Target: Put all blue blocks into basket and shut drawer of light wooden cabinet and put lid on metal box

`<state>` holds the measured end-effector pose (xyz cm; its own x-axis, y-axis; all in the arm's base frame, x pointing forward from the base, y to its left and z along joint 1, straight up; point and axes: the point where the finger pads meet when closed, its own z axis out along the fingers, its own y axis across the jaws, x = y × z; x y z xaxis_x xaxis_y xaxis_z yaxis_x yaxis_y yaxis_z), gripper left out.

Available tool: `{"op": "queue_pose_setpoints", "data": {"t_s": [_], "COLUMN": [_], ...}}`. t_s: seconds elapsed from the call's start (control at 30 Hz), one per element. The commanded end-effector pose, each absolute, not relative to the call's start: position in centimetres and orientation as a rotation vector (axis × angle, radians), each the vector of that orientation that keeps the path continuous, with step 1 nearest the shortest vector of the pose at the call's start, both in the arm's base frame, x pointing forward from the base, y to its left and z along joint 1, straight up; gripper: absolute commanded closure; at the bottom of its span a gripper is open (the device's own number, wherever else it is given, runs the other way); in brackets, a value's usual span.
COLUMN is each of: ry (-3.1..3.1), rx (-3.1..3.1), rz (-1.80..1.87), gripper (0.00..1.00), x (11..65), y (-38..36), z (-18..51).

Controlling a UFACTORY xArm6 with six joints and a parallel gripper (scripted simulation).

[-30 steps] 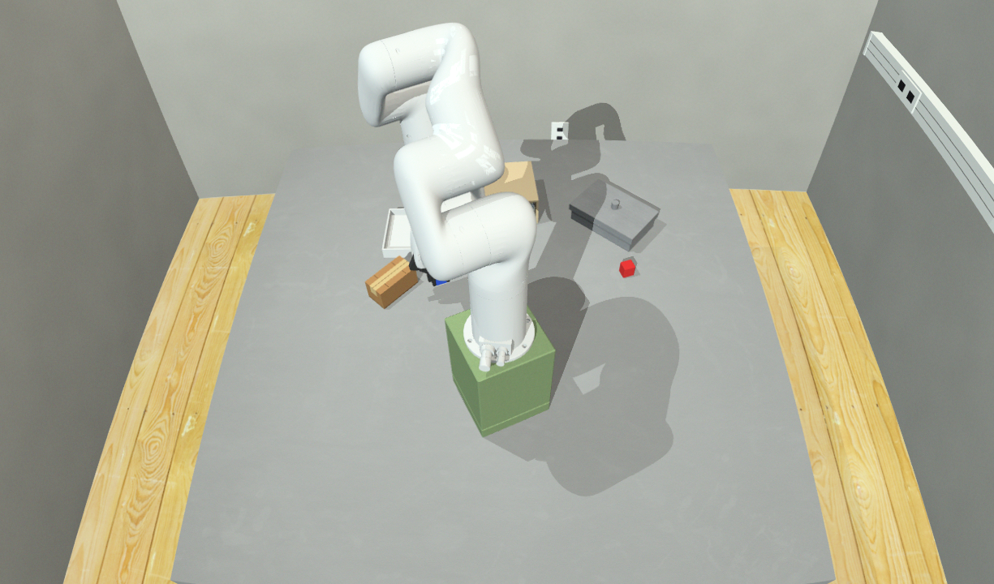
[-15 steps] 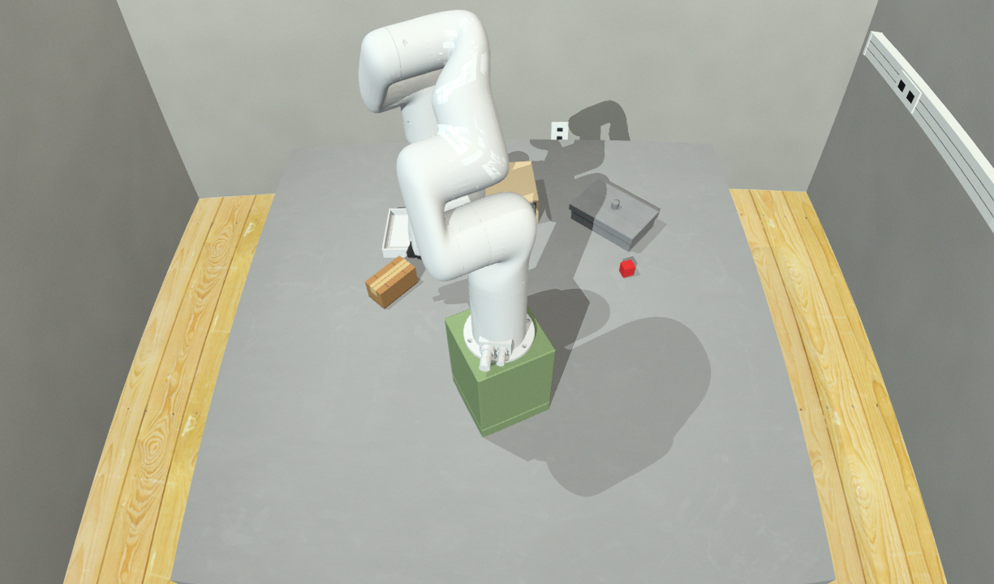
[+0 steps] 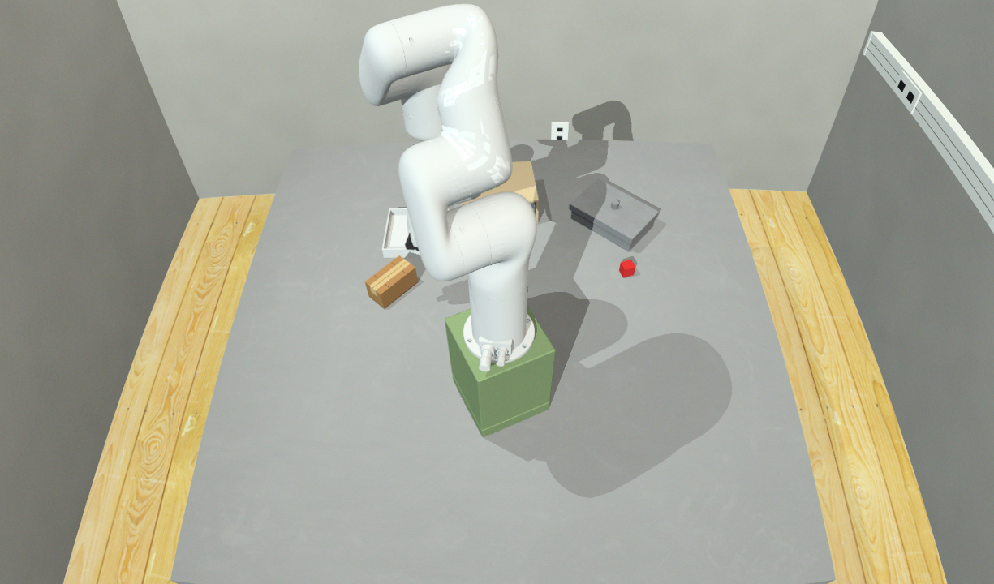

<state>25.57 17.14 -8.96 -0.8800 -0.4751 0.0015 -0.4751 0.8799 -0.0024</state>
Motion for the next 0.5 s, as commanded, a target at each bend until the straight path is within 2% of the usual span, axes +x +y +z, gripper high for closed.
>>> {"op": "queue_pose_setpoints", "data": {"t_s": [0.0, 0.47], "ry": [-3.048, -3.048], "rx": [0.770, 0.770], "rz": [0.011, 0.011], "gripper": [1.00, 1.00], "x": [25.7, 25.7], "y": [17.2, 17.2], "z": [-8.4, -6.8]}}
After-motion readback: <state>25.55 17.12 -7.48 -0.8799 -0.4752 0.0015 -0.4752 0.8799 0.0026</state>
